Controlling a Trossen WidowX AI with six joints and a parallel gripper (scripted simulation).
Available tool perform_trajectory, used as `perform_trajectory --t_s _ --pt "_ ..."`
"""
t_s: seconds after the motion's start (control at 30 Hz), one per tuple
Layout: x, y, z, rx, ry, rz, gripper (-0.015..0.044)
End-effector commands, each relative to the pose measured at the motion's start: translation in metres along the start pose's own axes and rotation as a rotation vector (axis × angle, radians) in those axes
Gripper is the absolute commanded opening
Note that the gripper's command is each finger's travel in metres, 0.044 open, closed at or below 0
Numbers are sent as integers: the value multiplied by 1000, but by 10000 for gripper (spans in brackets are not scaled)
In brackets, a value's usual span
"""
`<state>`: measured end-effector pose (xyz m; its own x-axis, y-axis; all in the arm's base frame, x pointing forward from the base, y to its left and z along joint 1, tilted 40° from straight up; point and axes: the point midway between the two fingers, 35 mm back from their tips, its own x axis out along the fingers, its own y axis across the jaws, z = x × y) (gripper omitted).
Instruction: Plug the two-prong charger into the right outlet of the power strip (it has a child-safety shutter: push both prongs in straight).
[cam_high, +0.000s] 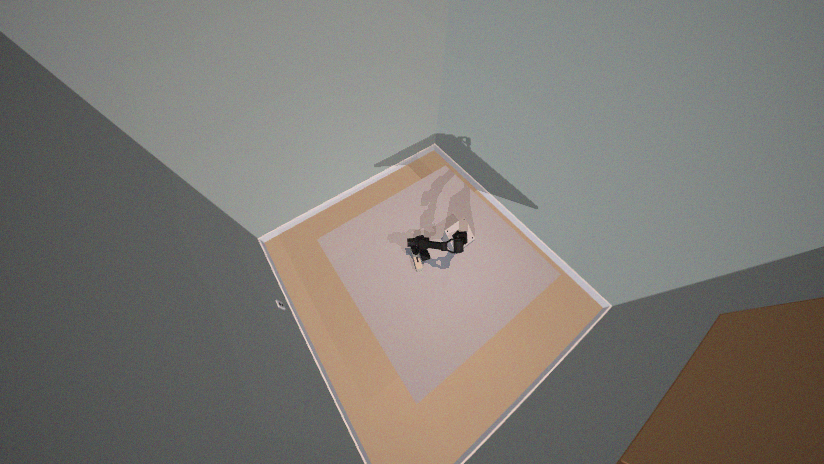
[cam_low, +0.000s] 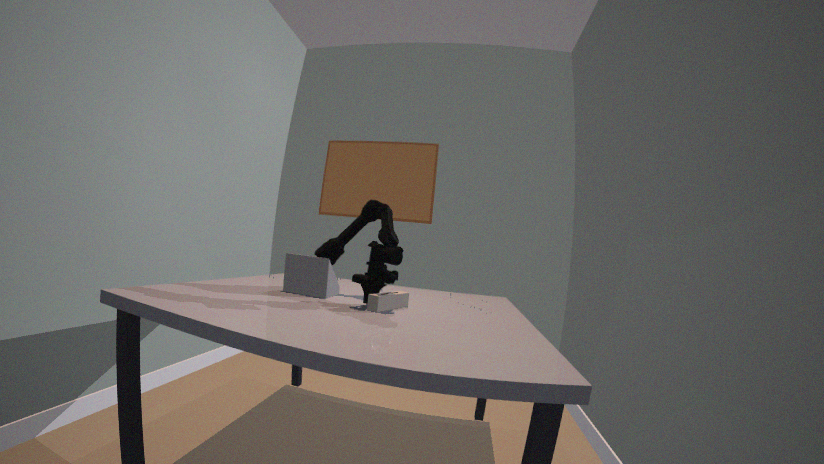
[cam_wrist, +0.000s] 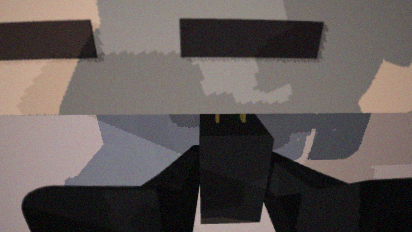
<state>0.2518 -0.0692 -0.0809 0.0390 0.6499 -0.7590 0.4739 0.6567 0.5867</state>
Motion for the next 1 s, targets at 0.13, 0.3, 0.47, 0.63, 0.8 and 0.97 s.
perform_trajectory --t_s 0.13,0.3,0.47,0.63,0.8,0.97 --pt "0 1 3 4 0 4 0" --pt "0 1 5 4 -1 4 0" --pt "-1 1 7 4 -1 4 0" --pt "-1 1 8 4 -1 4 0" --pt "-1 1 10 4 -1 4 0" --pt "-1 1 11 4 -1 4 0"
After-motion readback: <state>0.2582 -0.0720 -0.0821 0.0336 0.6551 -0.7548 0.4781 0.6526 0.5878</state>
